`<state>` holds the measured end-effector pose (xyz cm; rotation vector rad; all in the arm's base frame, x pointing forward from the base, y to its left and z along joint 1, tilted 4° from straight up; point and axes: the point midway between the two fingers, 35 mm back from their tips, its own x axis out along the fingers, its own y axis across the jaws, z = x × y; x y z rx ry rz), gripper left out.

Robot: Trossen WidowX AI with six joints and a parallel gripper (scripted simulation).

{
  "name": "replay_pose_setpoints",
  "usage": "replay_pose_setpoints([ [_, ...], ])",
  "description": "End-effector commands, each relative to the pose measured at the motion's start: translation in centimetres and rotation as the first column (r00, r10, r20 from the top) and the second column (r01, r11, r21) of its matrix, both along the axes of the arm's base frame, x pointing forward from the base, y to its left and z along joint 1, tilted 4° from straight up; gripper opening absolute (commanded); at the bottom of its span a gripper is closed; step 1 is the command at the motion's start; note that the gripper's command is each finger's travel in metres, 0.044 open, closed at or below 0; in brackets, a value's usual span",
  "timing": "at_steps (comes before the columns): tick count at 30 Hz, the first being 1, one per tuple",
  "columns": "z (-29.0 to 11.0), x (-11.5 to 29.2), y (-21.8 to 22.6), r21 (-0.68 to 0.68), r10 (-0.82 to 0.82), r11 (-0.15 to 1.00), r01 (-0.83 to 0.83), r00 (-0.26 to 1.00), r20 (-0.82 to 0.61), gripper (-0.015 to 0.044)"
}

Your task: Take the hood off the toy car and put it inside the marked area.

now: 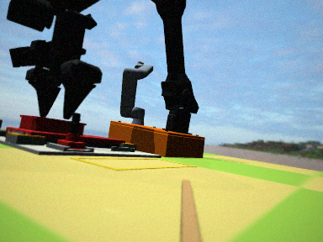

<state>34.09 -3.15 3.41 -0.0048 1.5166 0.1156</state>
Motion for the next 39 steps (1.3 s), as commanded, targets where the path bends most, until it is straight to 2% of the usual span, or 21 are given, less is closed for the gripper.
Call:
replay_pose_setpoints([
  [1, -0.4, -0.2, 0.0, -0.003, -0.004, 1.000, 0.004, 1.000, -0.006, 0.0440],
  [34, -1.9, -0.1, 0.1, -0.002, -0.004, 1.000, 0.004, 1.000, -0.007, 0.0440],
  [37, -1.6, 0.1, 0.1, 0.000, 0.000, 1.000, 0.000, 1.000, 0.000, 0.0361],
  [39, -1.6, 0.1, 0.1, 0.000, 0.000, 1.000, 0.000, 1.000, 0.000, 0.0348],
])
